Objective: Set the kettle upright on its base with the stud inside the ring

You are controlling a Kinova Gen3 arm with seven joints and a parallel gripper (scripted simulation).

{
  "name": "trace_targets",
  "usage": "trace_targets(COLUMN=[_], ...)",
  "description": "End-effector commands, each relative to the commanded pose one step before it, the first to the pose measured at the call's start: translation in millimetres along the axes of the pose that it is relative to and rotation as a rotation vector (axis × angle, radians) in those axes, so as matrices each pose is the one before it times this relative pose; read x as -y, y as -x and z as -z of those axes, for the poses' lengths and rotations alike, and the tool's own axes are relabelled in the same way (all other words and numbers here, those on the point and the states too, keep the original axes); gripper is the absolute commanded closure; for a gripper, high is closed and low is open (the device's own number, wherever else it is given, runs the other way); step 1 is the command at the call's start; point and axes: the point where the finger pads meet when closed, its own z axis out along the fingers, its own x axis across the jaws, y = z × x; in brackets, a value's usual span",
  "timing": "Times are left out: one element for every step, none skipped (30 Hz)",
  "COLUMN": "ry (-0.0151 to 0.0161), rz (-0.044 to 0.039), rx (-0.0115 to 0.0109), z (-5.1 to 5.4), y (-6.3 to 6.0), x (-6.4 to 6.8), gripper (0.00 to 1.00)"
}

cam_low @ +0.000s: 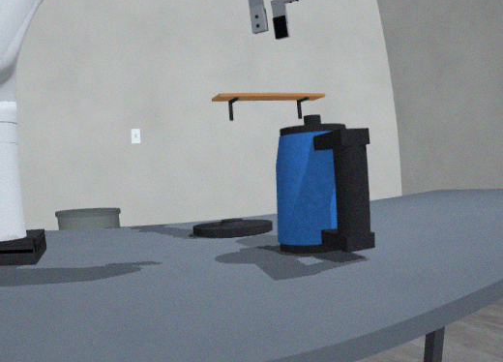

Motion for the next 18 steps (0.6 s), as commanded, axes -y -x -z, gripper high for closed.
trace_targets(ry=[0.0012, 0.00004, 0.00005, 0.00005, 0.00006, 0.00006, 0.00007, 0.00007, 0.0, 0.0, 0.00007, 0.00008, 0.00008, 0.00009, 0.00009, 0.00009, 0.0001, 0.0001], rz=[-0.02375, -0.01016, -0.01009, -0.01002, -0.00995, -0.00987, -0.0098, -0.00973, 0.0, 0.0, -0.00966, -0.00959, -0.00951, -0.00944, -0.00937, -0.00929, -0.00922, -0.00915], rx=[0.00502, 0.0007, 0.0007, 0.00069, 0.00069, 0.00068, 0.00068, 0.00067, 0.0, 0.0, 0.00067, 0.00066, 0.00066, 0.00065, 0.00065, 0.00064, 0.00064, 0.00063], z=[-1.38, -0.22, -0.22, -0.22, -0.22, -0.22, -0.22, -0.22, 0.0, 0.0, -0.22, -0.22, -0.22, -0.22, -0.22, -0.22, -0.22, -0.22], y=[0.6, -0.04, -0.05, -0.06, -0.06, -0.07, -0.08, -0.08, 0.0, 0.0, -0.09, -0.1, -0.1, -0.11, -0.11, -0.12, -0.12, -0.13], x=[-3.85, -0.96, -0.95, -0.95, -0.94, -0.94, -0.93, -0.93, 0.0, 0.0, -0.92, -0.92, -0.91, -0.91, -0.9, -0.89, -0.89, -0.88], gripper=[0.0, 0.0, 0.0, 0.0, 0.0, 0.0, 0.0, 0.0, 0.0, 0.0, 0.0, 0.0, 0.0, 0.0, 0.0, 0.0, 0.0, 0.0])
